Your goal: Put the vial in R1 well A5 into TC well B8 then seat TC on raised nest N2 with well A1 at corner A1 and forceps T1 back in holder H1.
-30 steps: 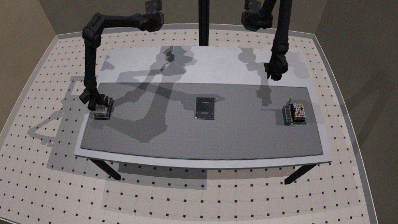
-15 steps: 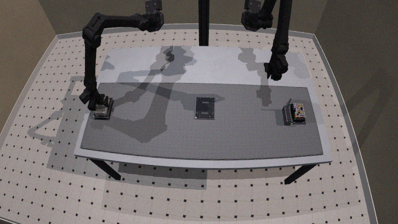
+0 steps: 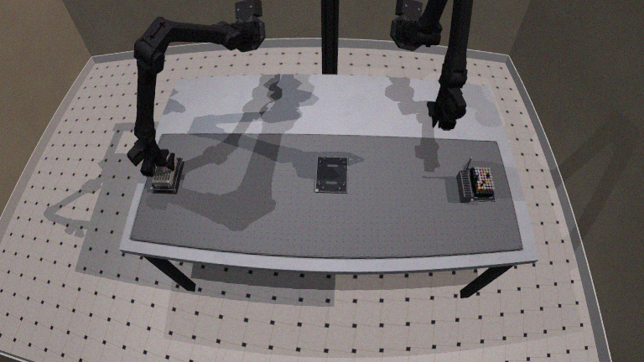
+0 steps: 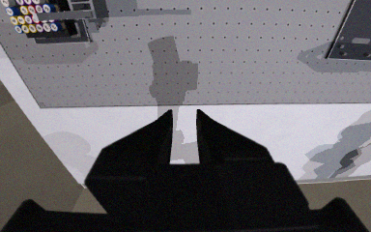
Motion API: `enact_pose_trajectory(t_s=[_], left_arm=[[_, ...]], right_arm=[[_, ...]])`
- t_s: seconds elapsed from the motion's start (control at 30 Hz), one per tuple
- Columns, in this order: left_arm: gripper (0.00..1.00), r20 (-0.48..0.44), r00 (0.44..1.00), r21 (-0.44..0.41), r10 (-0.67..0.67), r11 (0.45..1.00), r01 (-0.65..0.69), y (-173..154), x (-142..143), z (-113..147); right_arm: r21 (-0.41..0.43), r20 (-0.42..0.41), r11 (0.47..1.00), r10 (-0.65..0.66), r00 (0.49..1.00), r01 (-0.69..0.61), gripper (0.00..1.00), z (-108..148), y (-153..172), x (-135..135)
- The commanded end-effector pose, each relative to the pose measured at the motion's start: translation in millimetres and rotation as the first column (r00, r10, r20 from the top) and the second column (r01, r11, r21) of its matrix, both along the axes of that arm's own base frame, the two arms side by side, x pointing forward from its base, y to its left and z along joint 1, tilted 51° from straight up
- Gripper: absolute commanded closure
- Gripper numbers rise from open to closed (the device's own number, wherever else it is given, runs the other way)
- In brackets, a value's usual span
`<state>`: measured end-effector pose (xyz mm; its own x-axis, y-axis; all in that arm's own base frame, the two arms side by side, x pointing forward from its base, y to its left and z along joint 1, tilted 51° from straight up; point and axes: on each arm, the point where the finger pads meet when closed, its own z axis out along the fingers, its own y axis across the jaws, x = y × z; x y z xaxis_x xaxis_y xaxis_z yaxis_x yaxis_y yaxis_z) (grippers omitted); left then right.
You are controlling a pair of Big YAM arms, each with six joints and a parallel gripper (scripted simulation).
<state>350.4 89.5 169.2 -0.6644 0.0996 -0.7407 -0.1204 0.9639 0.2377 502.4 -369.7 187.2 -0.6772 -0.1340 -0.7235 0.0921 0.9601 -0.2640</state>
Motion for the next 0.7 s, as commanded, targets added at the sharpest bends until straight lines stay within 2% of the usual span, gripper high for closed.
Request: enact_pose_trajectory(t_s=[0.0,0.1,0.57,0.67], left_arm=[[0.77,0.016,1.000,-0.005,0.011,1.000,-0.011,2,3,7],[0.77,0.016,1.000,-0.005,0.011,1.000,-0.011,2,3,7],[0.77,0.016,1.000,-0.005,0.011,1.000,-0.011,2,3,7],[0.77,0.016,1.000,-0.005,0.011,1.000,-0.011,2,3,7]], right_arm=[[-0.025,0.015,1.000,-0.005,1.000,0.005,0.00,21,-3,-13],[-0.032,0.022,0.999,0.006,1.000,-0.006,0.00,23,2,-9],[-0.025,0.015,1.000,-0.003,1.000,0.003,0.00,36,5,-31],[-0.044,0.033,0.999,0.004,0.999,-0.003,0.00,43,5,-24]])
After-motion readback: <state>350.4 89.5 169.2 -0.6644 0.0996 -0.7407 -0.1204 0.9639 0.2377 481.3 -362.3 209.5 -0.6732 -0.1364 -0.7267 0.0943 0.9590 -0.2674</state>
